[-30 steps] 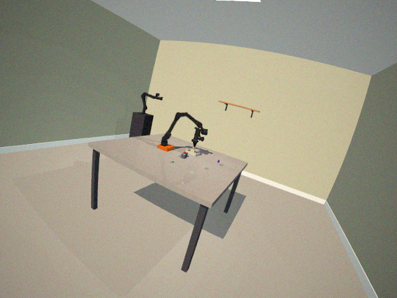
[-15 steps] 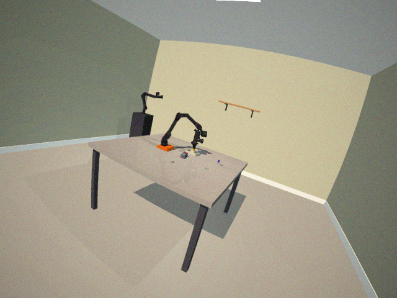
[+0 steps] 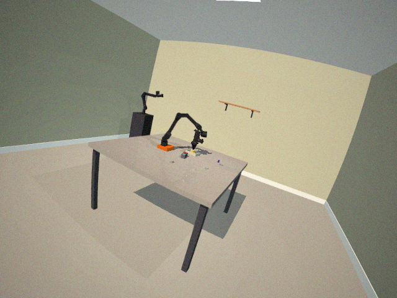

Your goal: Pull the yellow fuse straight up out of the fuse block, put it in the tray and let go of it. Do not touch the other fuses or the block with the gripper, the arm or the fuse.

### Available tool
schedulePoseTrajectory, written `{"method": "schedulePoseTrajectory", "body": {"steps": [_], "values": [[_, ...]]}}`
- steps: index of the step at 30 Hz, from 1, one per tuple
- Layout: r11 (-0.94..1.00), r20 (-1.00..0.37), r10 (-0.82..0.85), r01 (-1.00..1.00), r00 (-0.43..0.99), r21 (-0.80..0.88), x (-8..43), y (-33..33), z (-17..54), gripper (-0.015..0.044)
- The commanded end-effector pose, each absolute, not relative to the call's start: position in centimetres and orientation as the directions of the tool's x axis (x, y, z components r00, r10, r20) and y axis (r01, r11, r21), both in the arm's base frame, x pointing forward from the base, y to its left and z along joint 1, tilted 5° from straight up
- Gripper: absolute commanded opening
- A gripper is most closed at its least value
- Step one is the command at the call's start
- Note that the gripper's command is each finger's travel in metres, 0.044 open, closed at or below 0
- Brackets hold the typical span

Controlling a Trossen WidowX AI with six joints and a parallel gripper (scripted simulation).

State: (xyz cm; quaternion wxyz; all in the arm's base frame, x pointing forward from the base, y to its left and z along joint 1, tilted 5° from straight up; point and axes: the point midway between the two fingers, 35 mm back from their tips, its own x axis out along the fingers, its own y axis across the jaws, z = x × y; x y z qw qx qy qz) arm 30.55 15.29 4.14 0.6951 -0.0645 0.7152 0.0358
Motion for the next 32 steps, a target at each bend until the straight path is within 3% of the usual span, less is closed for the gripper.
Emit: {"method": "schedulePoseTrajectory", "body": {"steps": [1, 4, 32], "values": [[0.989, -0.999, -0.043, -0.141, -0.027, -0.038, 30.6, 15.4, 5.3, 0.033], [0.99, -0.999, -0.043, -0.139, -0.03, -0.038, 30.5, 15.4, 7.8, 0.033], [0.989, -0.999, -0.045, -0.143, -0.029, -0.04, 30.6, 15.4, 7.7, 0.033]]}}
